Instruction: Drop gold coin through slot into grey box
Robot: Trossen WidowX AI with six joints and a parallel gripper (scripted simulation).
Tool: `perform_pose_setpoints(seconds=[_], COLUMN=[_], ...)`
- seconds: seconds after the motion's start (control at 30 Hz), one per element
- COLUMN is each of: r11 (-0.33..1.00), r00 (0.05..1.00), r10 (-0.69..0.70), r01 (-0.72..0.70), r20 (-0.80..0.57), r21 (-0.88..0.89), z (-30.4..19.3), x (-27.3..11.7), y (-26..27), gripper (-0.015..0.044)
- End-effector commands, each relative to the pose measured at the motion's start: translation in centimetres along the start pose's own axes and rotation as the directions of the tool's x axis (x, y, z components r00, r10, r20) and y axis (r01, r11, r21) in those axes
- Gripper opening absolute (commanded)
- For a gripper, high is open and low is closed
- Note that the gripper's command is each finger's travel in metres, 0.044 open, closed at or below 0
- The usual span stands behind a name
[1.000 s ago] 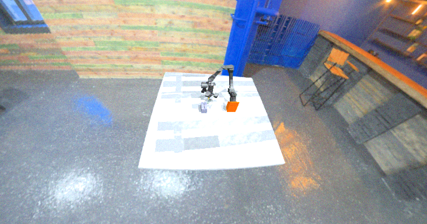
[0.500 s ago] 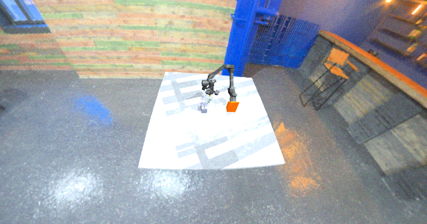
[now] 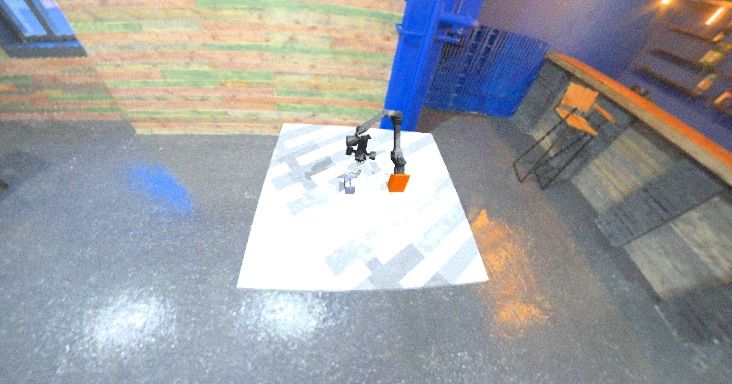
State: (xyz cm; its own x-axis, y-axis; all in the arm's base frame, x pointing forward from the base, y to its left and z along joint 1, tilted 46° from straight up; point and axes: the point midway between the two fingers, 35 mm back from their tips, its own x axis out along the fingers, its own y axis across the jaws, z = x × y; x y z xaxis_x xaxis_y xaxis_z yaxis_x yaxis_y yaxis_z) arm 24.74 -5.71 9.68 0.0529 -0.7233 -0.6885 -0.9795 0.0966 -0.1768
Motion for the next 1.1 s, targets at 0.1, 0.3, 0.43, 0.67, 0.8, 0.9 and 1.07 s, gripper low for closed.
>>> perform_pose_setpoints(seconds=[0.1, 0.3, 0.43, 0.67, 0.8, 0.9, 1.07], r11=[0.976, 0.964, 0.964, 0.965, 0.965, 0.965, 0.964], r00=[1.000, 1.000, 1.000, 1.000, 1.000, 1.000, 1.000], r10=[0.003, 0.003, 0.003, 0.004, 0.005, 0.006, 0.007], r01=[-0.003, -0.002, -0.002, -0.001, -0.001, -0.002, -0.002], r20=[0.002, 0.002, 0.003, 0.010, 0.015, 0.018, 0.021], r21=[-0.218, -0.264, -0.264, -0.263, -0.263, -0.264, -0.264], z=[-0.3, -0.3, 0.0, 1.5, 2.5, 3.2, 4.4], x=[0.0, 0.0, -0.1, -0.2, -0.2, -0.2, -0.2], y=[-0.2, -0.2, -0.4, -1.1, -1.4, -1.6, -2.0], gripper=[0.0000, 0.0000, 0.0000, 0.0000, 0.0000, 0.0000, 0.0000])
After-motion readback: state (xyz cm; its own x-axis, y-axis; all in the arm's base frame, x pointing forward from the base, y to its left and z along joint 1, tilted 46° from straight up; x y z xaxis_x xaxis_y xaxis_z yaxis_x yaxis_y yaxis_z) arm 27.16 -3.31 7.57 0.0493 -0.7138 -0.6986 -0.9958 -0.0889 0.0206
